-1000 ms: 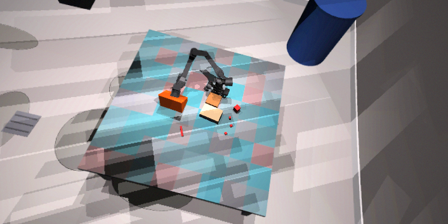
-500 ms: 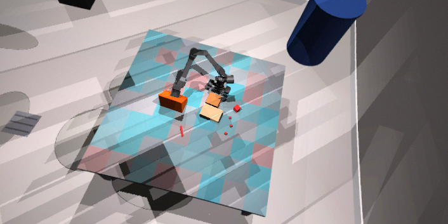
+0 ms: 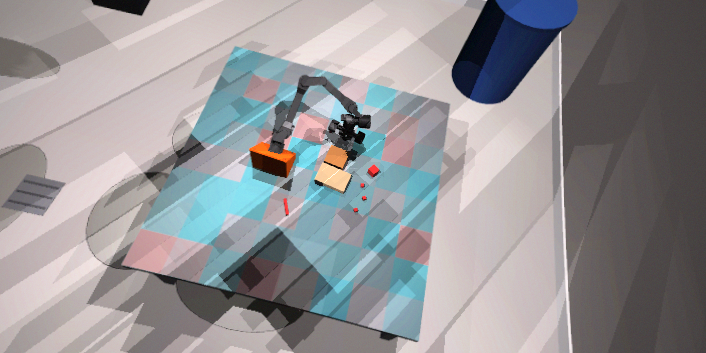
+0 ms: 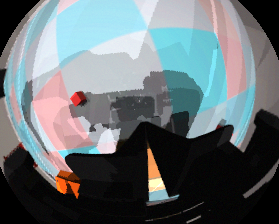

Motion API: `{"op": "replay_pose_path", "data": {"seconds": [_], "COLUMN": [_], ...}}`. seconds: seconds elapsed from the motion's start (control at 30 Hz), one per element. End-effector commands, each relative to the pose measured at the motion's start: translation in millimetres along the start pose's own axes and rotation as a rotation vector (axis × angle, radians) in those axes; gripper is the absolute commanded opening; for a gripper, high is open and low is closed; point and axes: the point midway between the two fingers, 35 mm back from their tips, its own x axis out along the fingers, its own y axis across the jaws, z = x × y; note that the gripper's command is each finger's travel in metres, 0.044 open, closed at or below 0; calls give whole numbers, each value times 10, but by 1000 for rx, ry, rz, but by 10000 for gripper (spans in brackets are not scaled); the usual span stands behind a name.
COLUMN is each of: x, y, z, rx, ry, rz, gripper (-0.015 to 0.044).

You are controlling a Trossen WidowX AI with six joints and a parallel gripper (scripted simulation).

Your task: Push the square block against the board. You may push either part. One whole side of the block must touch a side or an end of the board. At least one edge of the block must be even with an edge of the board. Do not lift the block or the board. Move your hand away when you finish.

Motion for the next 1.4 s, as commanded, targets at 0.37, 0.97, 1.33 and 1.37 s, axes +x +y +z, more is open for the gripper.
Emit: {"op": "replay_pose_path", "data": {"seconds": [0.37,0.97,1.33,1.37], "x": [-157,363,368,368], "y": [27,1,-18,-19], "z": [-227,-324,-507,-524], "rx": [-33,-33,-33,-33], "ry": [-11,-11,-8,-7], "rz": [-16,-16,-16,-16], "gripper": [0,0,0,0]}}
